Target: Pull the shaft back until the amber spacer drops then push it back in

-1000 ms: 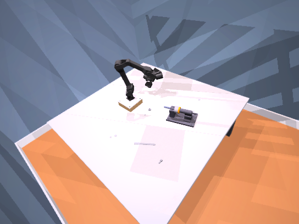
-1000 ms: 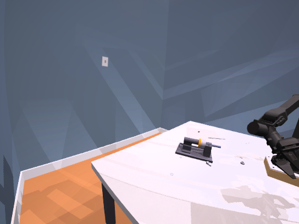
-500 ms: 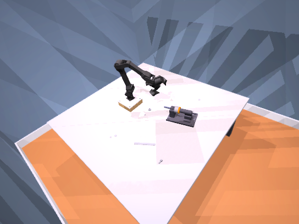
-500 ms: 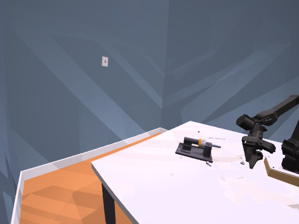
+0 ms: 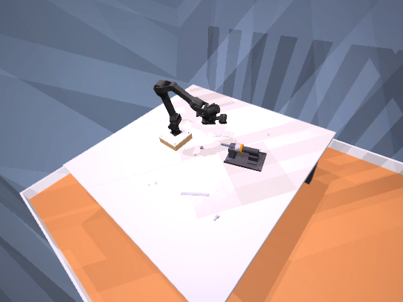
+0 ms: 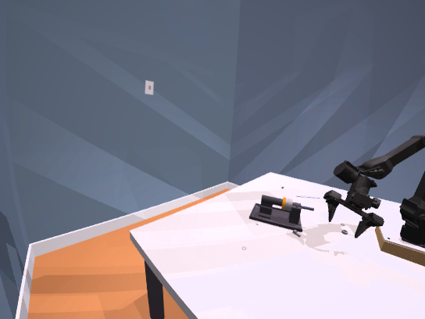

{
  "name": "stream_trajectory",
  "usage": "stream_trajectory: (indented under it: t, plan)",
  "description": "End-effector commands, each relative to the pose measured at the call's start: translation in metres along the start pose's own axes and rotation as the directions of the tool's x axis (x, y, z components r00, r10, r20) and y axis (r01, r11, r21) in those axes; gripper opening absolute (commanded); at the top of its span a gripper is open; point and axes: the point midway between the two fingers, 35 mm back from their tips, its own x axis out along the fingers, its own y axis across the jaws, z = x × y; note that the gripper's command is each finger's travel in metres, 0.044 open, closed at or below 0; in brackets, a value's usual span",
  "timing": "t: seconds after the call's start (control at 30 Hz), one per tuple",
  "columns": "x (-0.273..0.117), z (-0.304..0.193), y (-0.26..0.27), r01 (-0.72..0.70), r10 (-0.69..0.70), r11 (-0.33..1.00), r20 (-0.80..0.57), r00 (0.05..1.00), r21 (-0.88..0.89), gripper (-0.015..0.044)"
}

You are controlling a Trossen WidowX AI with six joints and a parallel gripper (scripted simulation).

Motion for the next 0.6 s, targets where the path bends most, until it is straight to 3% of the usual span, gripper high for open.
stream_trajectory:
  t: [0.0,0.3,0.57]
  plan:
    - [-0.006,-0.032,-0.014,0.144,-0.099,0.634,-0.105,0.990,0.759,0.0440]
    - [-0.012,-0.049,-0.025,0.186,-0.160,0.143,-0.163,0.974,0.972,0.0440]
    - [-0.018,-0.064,-0.033,0.139,-0.212,-0.328,-0.216,0.953,0.934,0.0440]
